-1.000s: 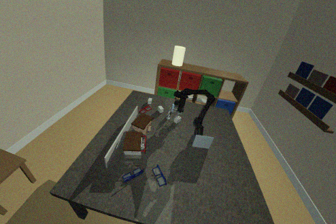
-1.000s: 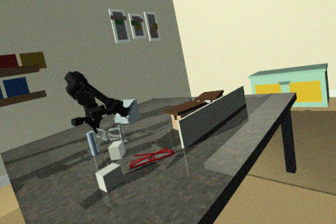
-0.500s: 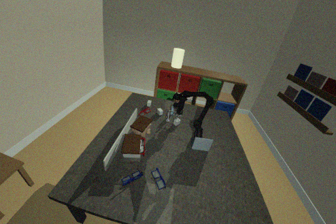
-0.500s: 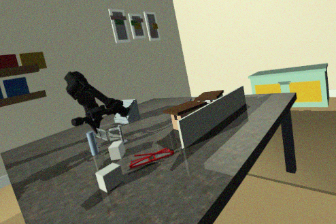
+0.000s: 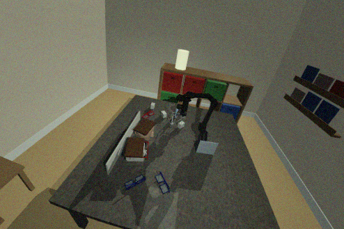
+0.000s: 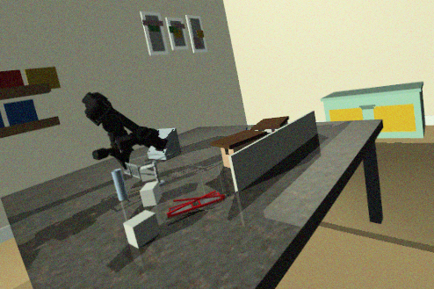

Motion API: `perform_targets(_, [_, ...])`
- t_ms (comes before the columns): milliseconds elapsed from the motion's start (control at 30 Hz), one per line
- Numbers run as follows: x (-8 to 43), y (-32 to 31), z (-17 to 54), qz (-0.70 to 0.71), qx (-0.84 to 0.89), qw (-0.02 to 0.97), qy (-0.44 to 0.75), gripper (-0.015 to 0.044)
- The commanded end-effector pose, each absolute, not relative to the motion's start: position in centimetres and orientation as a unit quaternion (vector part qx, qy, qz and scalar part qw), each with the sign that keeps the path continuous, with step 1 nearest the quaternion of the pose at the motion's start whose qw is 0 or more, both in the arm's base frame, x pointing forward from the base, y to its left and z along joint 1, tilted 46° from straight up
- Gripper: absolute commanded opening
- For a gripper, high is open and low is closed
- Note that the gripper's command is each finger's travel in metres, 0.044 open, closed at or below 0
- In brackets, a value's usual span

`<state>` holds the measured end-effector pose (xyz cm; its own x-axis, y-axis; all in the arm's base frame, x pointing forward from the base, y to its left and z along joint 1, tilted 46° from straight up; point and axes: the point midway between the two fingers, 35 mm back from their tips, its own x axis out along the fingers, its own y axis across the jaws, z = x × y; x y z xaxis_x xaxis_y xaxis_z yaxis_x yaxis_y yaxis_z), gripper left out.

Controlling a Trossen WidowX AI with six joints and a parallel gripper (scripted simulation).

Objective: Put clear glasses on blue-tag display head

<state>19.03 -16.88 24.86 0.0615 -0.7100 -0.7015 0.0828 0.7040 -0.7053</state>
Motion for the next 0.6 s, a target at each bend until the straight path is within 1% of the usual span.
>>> perform_targets(0, [19.2, -15.9, 26.0, -0.292, -0.251, 0.686, 0.617, 0.0])
perform_targets(367, [19.2, -13.6, 28.3, -0.289, -0.258, 0.684, 0.619, 0.0])
perform_targets(567, [20.8, -13.4, 28.4, -0.234, -0.315, 0.659, 0.641, 0.0])
